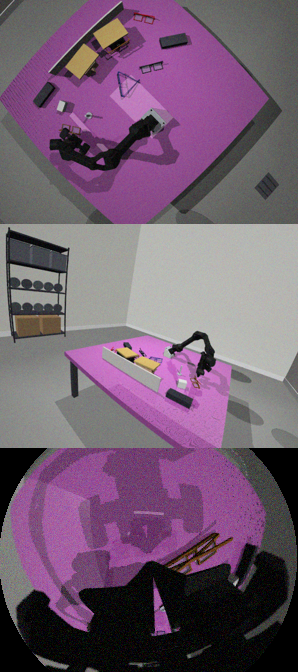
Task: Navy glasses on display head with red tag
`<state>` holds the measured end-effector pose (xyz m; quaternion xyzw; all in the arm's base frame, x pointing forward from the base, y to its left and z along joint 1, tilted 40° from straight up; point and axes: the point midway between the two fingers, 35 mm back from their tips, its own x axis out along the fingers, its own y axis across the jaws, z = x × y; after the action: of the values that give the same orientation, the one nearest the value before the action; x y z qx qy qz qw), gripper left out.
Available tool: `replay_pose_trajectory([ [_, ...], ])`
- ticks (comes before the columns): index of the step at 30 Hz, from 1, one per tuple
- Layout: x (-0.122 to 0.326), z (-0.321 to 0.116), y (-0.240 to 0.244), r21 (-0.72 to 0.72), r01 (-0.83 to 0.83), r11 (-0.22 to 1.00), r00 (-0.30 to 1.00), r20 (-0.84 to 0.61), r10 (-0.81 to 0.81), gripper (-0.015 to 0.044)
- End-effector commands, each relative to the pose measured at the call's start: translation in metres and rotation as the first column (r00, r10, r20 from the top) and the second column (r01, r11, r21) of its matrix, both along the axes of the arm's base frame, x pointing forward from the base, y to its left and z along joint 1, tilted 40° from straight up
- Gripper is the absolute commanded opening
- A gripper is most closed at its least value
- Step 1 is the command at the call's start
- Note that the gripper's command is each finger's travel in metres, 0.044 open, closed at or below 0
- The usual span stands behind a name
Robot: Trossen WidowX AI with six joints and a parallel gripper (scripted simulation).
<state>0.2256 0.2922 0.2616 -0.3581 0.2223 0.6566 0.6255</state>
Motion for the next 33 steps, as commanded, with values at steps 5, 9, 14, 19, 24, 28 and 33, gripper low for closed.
replay_pose_trajectory([
  [5,0.006,0.002,0.001,0.002,-0.006,1.000,1.000,0.003,0.006,0.0000],
  [9,0.008,0.002,0.002,0.002,-0.006,1.000,1.000,0.003,0.006,0.0000],
  [14,0.011,0.002,0.002,0.002,-0.006,1.000,1.000,0.003,0.006,0.0000],
  [19,0.014,0.003,0.002,0.002,-0.005,1.000,1.000,0.003,0.005,0.0000],
  [24,0.017,0.003,0.002,0.002,-0.005,1.000,1.000,0.004,0.005,0.0000],
  [28,0.020,0.003,0.003,0.002,-0.005,1.000,1.000,0.004,0.005,0.0000],
  [33,0.010,0.012,-0.007,0.002,-0.005,1.000,1.000,0.003,0.005,0.0000],
])
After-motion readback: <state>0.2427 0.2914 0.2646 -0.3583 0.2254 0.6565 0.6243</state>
